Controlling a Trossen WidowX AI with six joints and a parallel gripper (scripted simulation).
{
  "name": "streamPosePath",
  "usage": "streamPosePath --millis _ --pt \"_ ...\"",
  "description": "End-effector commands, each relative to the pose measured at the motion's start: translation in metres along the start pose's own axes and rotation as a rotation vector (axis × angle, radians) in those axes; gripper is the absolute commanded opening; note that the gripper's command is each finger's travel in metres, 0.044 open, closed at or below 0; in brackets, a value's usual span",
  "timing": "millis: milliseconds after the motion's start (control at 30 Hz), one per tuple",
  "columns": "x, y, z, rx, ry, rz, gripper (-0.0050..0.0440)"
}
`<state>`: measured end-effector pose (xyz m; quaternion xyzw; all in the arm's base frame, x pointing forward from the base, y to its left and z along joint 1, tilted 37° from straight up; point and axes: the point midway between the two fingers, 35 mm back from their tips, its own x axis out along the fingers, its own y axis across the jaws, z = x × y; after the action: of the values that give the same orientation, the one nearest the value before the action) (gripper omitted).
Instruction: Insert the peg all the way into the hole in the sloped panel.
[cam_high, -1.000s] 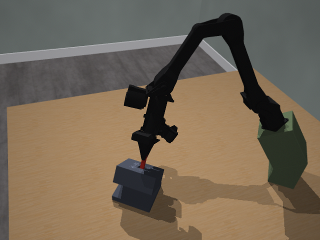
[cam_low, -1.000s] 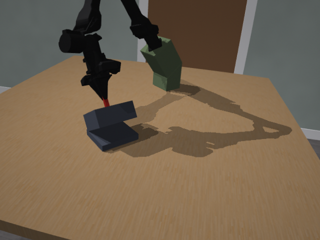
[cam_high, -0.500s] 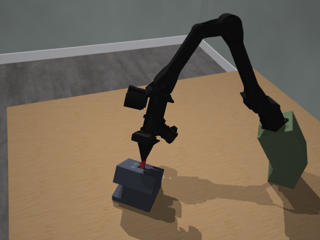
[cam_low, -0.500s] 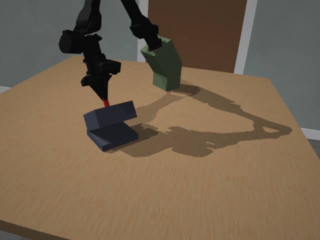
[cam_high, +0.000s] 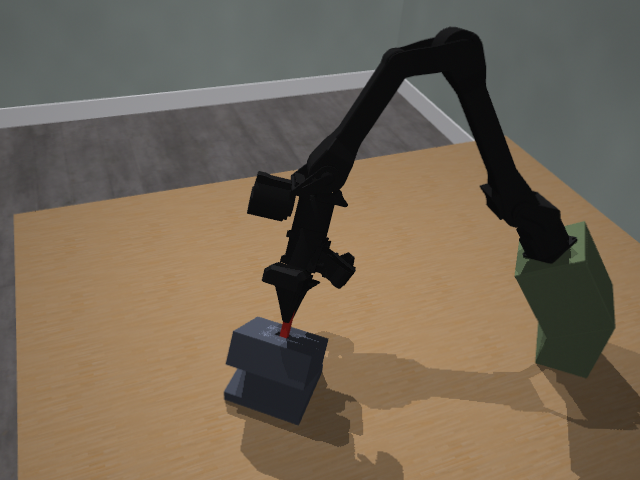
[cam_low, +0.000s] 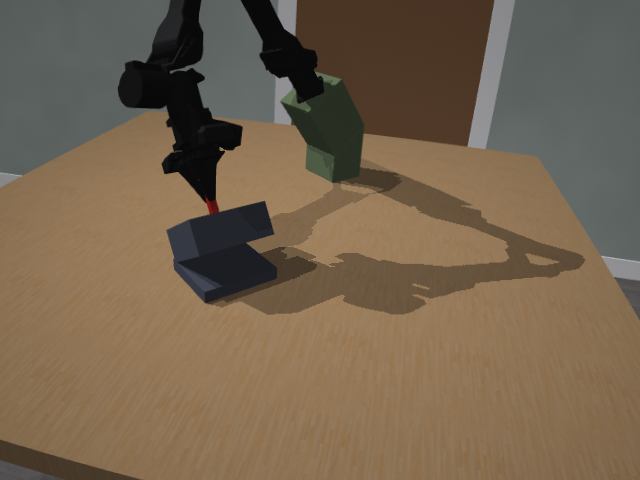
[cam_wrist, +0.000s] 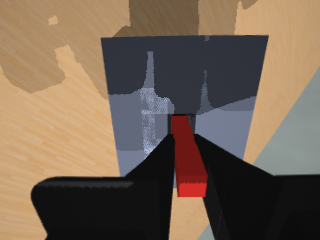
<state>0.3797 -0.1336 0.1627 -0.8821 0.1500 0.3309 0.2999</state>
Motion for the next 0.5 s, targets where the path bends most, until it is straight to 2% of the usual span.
streamPosePath --millis 0,467 --pt "-0.0047 -0.0038 -0.0055 -0.004 0.02 -0.006 0.0" --pt "-0.0031 -0.0038 -0.0055 -0.004 0.02 -0.006 0.0"
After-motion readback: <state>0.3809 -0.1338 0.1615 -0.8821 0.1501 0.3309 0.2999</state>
